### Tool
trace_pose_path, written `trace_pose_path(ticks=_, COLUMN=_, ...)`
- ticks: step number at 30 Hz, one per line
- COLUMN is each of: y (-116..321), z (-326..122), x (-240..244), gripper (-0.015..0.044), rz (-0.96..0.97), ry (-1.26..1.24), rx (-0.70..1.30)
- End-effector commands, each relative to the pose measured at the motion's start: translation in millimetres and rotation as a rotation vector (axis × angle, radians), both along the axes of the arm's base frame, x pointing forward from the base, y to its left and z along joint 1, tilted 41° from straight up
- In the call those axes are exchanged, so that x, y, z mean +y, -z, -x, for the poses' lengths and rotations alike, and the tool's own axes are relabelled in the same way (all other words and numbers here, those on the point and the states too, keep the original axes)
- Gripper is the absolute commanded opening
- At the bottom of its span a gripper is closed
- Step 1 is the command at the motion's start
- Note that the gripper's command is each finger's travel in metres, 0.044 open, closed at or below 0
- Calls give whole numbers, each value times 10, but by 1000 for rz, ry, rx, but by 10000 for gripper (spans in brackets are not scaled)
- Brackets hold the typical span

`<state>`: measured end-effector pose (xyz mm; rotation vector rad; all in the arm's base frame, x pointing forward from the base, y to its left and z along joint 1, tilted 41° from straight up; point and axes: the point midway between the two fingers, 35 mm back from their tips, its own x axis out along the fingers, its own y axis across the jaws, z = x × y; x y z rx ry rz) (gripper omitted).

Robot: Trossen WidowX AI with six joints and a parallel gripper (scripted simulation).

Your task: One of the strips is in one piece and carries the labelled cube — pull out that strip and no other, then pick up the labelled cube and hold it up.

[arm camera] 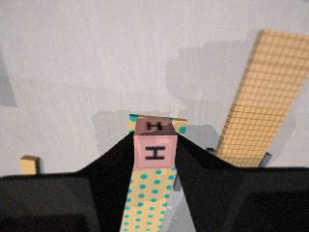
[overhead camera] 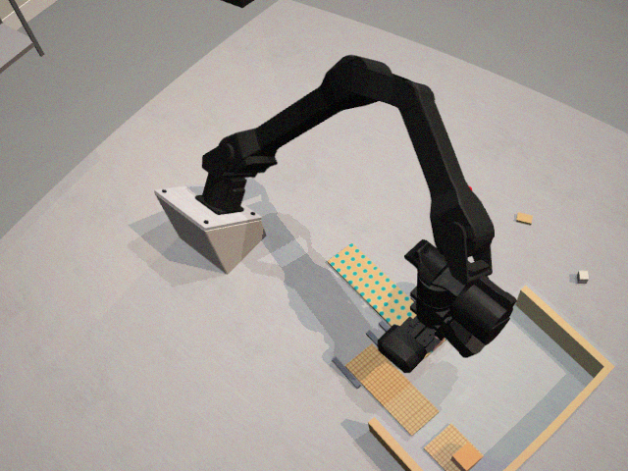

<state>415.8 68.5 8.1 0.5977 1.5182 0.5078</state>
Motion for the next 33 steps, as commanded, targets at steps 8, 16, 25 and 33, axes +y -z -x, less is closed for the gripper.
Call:
trace_pose_path(ticks=8, y=-178, z=389, x=-246, gripper=0, rz=-1, ry=2, rx=7)
trace_pose_path(ticks=16, y=-251, z=590, x=-342, gripper=0, rz=-3, ry=3, rx=9)
trace_pose_path(ticks=25, y=-228, z=865, x=-382, gripper=0, rz=-3, ry=4, rx=11)
trace_pose_path(ticks=33, y=-197, z=1145, x=-403, gripper=0, rz=-3, ry=3, rx=12)
